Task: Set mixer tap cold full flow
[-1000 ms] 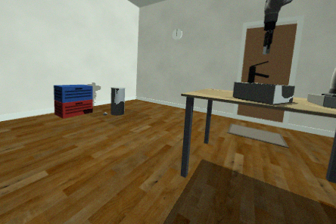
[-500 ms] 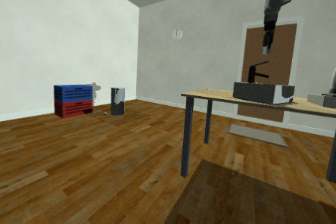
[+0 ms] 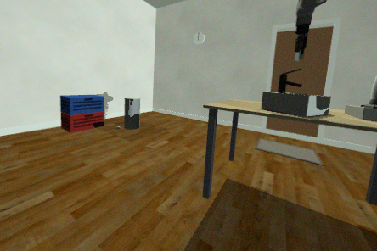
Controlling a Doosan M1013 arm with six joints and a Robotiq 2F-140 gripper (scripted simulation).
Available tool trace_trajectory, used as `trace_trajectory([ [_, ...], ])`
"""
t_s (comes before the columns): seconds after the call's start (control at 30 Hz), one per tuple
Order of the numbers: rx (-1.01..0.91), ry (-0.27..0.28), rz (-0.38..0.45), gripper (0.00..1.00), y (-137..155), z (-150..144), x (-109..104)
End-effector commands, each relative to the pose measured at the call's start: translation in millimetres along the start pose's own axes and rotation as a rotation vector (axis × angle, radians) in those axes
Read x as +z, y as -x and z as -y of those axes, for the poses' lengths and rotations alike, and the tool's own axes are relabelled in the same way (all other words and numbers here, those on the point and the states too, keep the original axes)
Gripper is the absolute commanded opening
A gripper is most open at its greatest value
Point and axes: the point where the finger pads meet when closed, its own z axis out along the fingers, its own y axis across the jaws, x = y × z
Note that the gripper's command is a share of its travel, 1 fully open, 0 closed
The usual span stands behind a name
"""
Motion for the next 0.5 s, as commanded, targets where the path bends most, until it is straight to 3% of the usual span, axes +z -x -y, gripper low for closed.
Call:
trace_trajectory([
  [0.0,-0.001,-0.003,0.001,0.42,-0.6,-1.0,-0.5],
  [0.47,-0.002,-0.003,0.001,0.42,-0.5,-1.1,6.9],
])
